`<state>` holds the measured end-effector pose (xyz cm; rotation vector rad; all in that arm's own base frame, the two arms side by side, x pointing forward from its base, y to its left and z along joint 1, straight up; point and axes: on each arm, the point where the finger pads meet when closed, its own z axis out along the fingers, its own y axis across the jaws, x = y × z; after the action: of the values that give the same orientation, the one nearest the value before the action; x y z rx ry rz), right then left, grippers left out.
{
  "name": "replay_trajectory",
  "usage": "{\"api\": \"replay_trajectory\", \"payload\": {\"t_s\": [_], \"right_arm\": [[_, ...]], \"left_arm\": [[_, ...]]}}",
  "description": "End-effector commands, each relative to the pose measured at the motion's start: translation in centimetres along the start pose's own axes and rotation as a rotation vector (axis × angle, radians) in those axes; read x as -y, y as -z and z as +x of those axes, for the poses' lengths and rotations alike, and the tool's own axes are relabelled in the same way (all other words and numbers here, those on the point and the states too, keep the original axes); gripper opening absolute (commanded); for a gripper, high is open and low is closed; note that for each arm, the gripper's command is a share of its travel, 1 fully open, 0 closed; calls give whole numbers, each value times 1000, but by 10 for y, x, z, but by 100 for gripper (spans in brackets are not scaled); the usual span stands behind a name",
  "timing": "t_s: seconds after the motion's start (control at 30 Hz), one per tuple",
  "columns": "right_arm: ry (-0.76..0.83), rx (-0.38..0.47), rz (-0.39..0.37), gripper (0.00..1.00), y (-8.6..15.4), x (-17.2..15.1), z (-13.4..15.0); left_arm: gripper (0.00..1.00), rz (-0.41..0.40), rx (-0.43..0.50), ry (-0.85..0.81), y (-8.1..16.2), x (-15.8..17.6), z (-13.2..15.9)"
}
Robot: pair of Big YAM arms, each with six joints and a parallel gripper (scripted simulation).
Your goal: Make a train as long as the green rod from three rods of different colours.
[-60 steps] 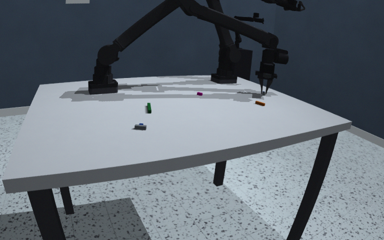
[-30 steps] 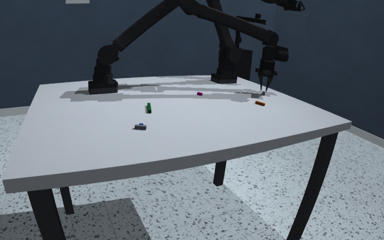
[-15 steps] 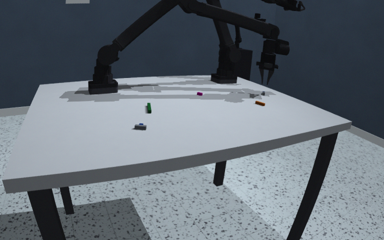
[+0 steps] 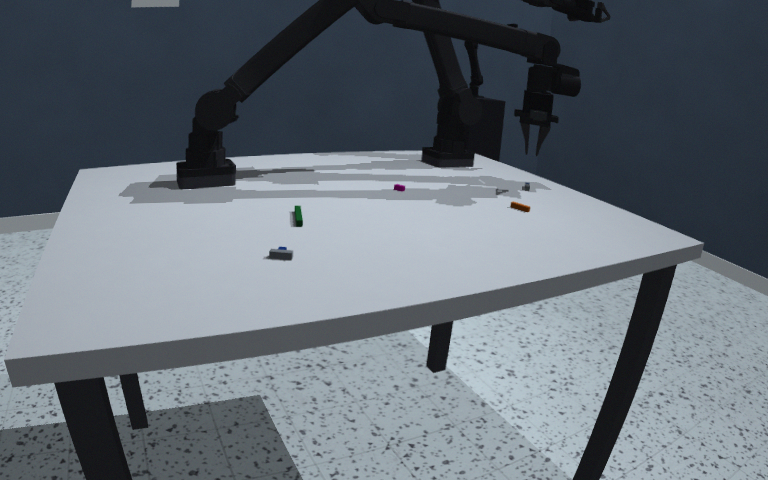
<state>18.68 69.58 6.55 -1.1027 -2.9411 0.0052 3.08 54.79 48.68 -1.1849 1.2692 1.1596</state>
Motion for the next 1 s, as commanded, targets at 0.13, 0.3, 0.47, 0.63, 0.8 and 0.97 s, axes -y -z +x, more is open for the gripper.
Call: {"api": "replay_trajectory", "payload": {"t_s": [0.13,0.3,0.47,0.63,0.8,0.97], "right_arm": [[4,-37,-79,100,59,-9,13],[4,-37,-79,100,59,-9,13],[4,-37,-79,100,59,-9,13],[4,-37,-79,100,59,-9,13],[4,-37,-79,100,59,-9,13],[4,-37,-79,100,59,-9,13]], "left_arm": [[100,-11,33,11,4,-5,-14],[100,-11,33,11,4,-5,-14],[100,-11,33,11,4,-5,-14],[100,-11,33,11,4,-5,-14],[100,-11,33,11,4,-5,-14],[100,-11,33,11,4,-5,-14]]}}
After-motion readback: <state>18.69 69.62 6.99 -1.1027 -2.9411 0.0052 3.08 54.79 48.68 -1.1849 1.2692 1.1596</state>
